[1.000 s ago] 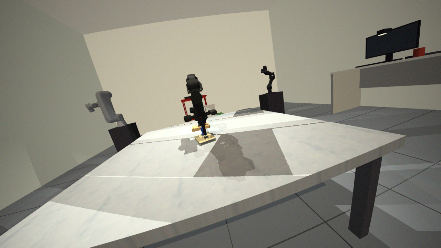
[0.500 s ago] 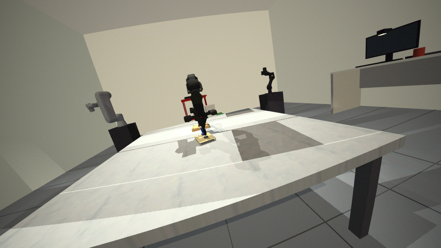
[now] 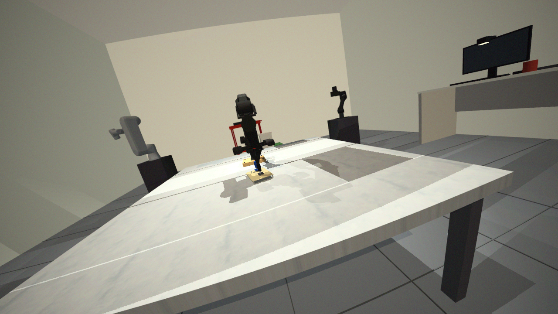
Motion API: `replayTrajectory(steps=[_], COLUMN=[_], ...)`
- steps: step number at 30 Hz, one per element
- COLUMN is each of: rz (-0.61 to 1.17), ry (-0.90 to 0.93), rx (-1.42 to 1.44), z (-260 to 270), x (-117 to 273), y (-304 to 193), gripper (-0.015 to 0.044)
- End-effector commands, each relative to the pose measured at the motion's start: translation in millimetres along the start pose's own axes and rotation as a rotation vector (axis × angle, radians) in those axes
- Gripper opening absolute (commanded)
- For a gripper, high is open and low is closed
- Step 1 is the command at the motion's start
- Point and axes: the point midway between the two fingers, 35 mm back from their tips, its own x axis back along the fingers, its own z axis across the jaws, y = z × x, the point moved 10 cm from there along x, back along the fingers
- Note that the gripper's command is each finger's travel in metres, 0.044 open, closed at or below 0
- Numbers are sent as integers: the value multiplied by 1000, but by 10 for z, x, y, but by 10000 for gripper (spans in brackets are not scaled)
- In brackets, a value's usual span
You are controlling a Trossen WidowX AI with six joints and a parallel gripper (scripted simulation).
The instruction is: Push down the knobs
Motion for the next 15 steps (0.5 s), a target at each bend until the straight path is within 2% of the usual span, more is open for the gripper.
replayTrajectory(steps=[1, 15], rz=[-4, -4], ry=[-5, -5], rx=[-2, -2], z=[-2, -3], x=[-55, -75], y=[-4, -4], gripper=[0, 0])
